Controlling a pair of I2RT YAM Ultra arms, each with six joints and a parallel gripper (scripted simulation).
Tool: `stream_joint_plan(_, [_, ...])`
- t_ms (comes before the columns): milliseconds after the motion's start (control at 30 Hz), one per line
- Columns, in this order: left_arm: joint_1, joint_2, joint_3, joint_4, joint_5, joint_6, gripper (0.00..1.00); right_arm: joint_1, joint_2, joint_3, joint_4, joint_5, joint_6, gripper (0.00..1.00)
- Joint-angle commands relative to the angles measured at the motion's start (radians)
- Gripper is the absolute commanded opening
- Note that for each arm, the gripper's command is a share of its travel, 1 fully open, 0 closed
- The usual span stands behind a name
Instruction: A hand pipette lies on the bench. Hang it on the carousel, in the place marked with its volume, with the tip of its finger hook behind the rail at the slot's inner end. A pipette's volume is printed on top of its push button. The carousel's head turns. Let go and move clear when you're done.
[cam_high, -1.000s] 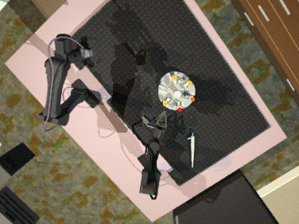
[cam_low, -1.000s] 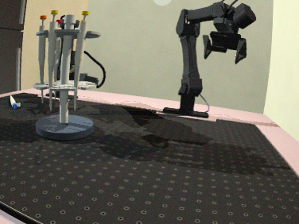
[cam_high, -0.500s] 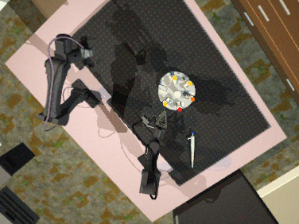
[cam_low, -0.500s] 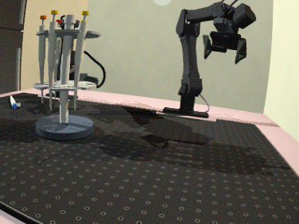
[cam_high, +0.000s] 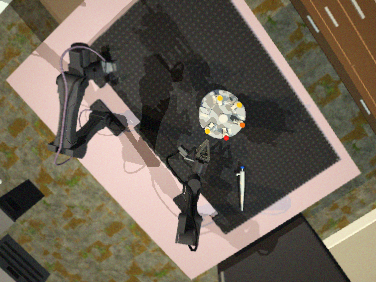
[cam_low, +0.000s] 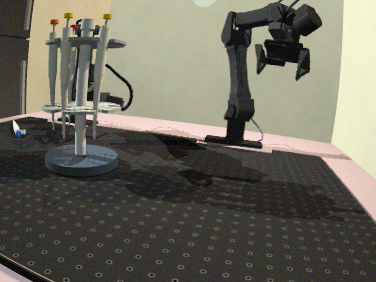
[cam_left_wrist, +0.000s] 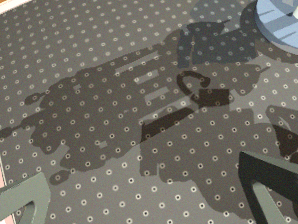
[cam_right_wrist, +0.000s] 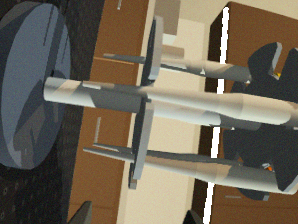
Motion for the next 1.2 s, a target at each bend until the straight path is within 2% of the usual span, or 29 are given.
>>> stream_joint_plan(0, [0.009,0.001,0.015,0.012,0.021,0.007,1.0,-0.016,-0.029,0.026,0.0,-0.006,0.01,0.49])
stream_joint_plan(1167, [0.009,0.001,0.015,0.012,0.021,0.007,1.0,-0.02,-0.038,0.007,-0.005,-0.013,0.01,0.49])
